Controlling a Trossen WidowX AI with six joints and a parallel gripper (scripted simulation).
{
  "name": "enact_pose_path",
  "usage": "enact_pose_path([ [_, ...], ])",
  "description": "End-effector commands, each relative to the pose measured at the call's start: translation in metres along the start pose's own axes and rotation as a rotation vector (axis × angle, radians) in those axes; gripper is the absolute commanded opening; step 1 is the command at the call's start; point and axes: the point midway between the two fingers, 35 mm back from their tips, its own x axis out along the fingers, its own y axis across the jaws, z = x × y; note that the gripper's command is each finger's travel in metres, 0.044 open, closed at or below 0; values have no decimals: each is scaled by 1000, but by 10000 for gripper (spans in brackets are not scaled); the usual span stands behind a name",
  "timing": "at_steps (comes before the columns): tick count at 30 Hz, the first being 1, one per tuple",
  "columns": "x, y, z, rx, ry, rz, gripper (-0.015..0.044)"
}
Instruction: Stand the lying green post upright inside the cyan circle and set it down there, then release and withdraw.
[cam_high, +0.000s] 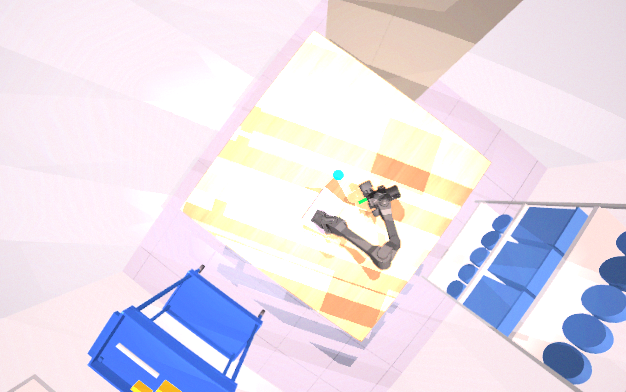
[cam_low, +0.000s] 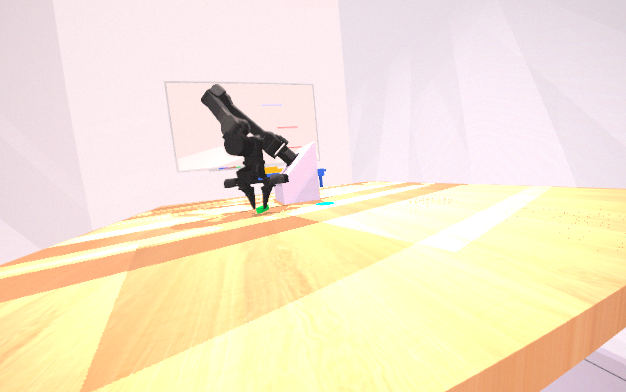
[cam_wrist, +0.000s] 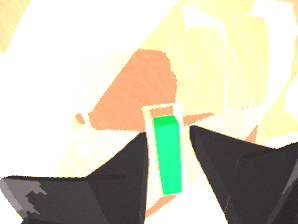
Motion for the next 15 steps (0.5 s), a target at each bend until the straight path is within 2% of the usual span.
enact_pose_path([
  [1,3,1,-2,-6,4,4,49],
  [2,3,1,-2,-6,4,4,23],
  [8,1,1,-1,-6,5,5,23],
  [15,-19,5,2,-4,9,12,23],
])
